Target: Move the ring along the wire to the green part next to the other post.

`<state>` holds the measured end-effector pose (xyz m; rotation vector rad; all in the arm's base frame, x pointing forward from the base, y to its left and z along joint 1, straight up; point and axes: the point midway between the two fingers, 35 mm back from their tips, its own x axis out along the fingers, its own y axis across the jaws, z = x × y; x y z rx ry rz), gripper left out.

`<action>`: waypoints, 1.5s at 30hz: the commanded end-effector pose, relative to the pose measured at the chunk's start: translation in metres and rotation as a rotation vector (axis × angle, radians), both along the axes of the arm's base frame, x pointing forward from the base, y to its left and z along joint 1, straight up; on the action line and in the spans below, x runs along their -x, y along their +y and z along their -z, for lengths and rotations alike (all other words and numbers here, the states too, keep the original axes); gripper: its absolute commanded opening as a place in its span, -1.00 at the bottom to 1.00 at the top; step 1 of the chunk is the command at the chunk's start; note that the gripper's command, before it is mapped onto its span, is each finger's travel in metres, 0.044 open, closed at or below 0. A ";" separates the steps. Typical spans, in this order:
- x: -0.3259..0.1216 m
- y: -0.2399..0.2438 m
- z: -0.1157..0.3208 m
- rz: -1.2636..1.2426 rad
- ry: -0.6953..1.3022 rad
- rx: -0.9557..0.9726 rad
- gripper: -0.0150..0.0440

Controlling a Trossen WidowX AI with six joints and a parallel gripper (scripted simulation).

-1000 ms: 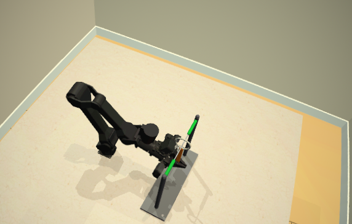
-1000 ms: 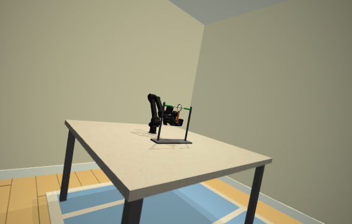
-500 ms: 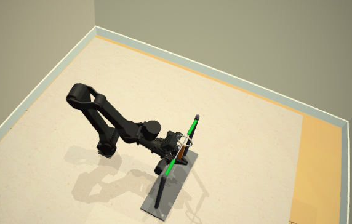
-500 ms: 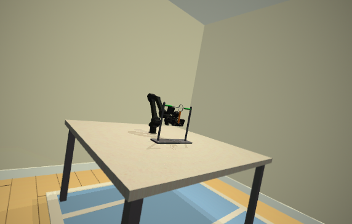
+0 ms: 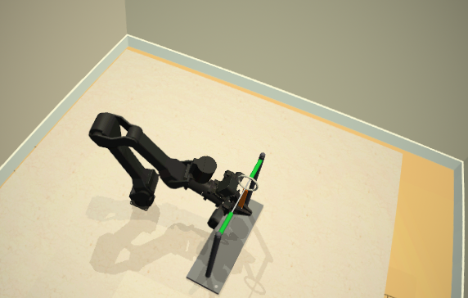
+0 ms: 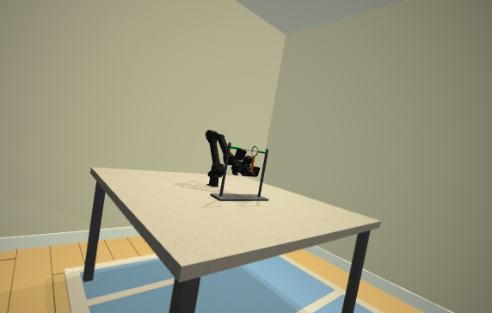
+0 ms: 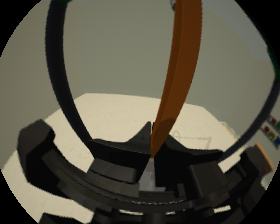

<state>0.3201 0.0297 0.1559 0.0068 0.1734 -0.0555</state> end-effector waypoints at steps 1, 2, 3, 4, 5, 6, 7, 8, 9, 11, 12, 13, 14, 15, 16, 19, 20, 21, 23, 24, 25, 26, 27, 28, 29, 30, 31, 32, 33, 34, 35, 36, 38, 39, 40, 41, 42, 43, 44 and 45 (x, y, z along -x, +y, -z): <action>-0.001 0.003 -0.001 0.002 -0.002 -0.004 -1.00; -0.001 0.004 -0.001 0.002 -0.002 -0.004 -1.00; -0.001 0.005 -0.001 0.001 -0.002 -0.004 -1.00; -0.001 0.006 -0.001 0.001 -0.001 -0.004 -1.00; -0.001 0.007 -0.001 0.001 -0.001 -0.004 -1.00; -0.001 0.008 -0.001 0.001 -0.001 -0.004 -1.00; -0.001 0.009 -0.001 0.000 -0.001 -0.004 -1.00; -0.001 0.010 -0.001 0.000 -0.001 -0.005 -1.00; -0.001 0.011 -0.001 0.000 -0.001 -0.005 -1.00; -0.002 0.013 -0.001 -0.001 -0.001 -0.005 -1.00; -0.002 0.014 -0.001 -0.001 -0.001 -0.005 -1.00; -0.002 0.015 -0.001 -0.001 -0.001 -0.005 -1.00; -0.002 0.016 -0.001 -0.001 -0.001 -0.005 -1.00; -0.002 0.018 -0.001 -0.002 -0.001 -0.005 -1.00; -0.002 0.019 -0.001 -0.002 0.000 -0.005 -1.00; -0.002 0.022 -0.001 -0.003 0.000 -0.006 -1.00; -0.002 0.023 -0.001 -0.003 0.000 -0.006 -1.00; -0.002 0.024 -0.001 -0.003 0.000 -0.006 -1.00; -0.003 0.026 -0.001 -0.004 0.000 -0.006 -1.00; -0.003 0.027 -0.001 -0.004 0.000 -0.006 -1.00; -0.003 0.028 -0.001 -0.005 0.000 -0.006 -1.00; -0.003 0.029 -0.001 -0.005 0.000 -0.006 -1.00; -0.003 0.030 -0.001 -0.005 0.000 -0.006 -1.00; -0.003 0.031 -0.001 -0.005 0.000 -0.006 -1.00; -0.003 0.032 -0.001 -0.006 0.001 -0.007 -1.00; -0.003 0.033 -0.001 -0.006 0.001 -0.007 -1.00; -0.003 0.034 -0.001 -0.006 0.001 -0.007 -1.00; -0.003 0.035 -0.001 -0.007 0.001 -0.007 -1.00; -0.003 0.035 -0.001 -0.007 0.001 -0.007 -1.00; -0.003 0.035 0.000 -0.007 0.001 -0.007 -1.00; -0.003 0.035 0.000 -0.007 0.001 -0.007 -1.00; -0.003 0.035 0.001 -0.007 0.001 -0.007 -1.00; -0.004 0.035 0.003 -0.007 0.001 -0.007 -1.00; -0.004 0.035 0.005 -0.007 0.001 -0.007 -1.00; -0.004 0.035 0.006 -0.007 0.001 -0.007 -1.00; -0.004 0.035 0.008 -0.007 0.001 -0.007 -1.00; -0.004 0.035 0.009 -0.007 0.001 -0.007 -1.00; -0.004 0.036 0.011 -0.007 0.001 -0.007 -1.00; -0.004 0.036 0.012 -0.007 0.001 -0.007 -1.00; -0.004 0.036 0.014 -0.007 0.001 -0.007 -1.00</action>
